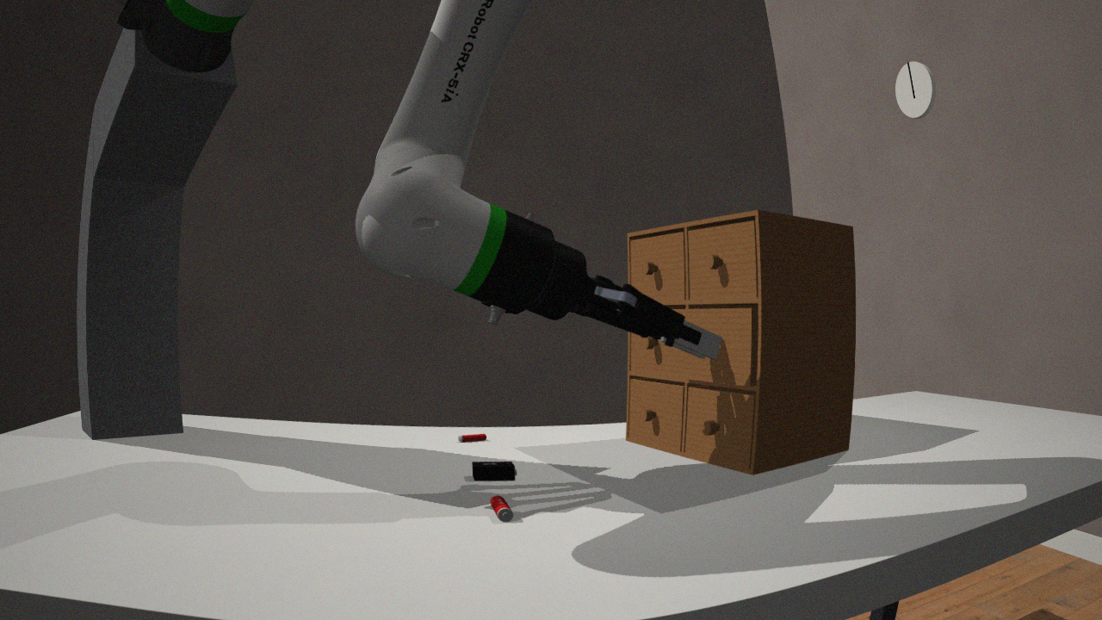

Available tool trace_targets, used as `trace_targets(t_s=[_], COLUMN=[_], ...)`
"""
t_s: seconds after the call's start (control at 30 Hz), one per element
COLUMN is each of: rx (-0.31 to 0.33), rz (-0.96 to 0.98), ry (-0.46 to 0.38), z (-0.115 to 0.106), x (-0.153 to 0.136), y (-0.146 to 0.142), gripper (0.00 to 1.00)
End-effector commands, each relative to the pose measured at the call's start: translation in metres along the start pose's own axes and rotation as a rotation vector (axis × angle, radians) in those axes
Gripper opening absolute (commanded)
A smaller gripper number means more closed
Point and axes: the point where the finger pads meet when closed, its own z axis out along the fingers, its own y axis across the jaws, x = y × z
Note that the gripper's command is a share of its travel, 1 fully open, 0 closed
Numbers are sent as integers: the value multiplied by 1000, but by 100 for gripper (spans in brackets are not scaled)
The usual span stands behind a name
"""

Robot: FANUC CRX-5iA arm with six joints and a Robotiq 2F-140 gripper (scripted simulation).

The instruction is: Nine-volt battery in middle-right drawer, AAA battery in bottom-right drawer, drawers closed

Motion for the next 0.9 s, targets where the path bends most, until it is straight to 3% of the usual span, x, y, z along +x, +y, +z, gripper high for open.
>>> trace_targets(t_s=[0.0,0.87], rx=[0,0], rz=[0,0], ry=[0,0], z=[-2,-34], x=[-1,-12], y=[0,0], gripper=[8,8])
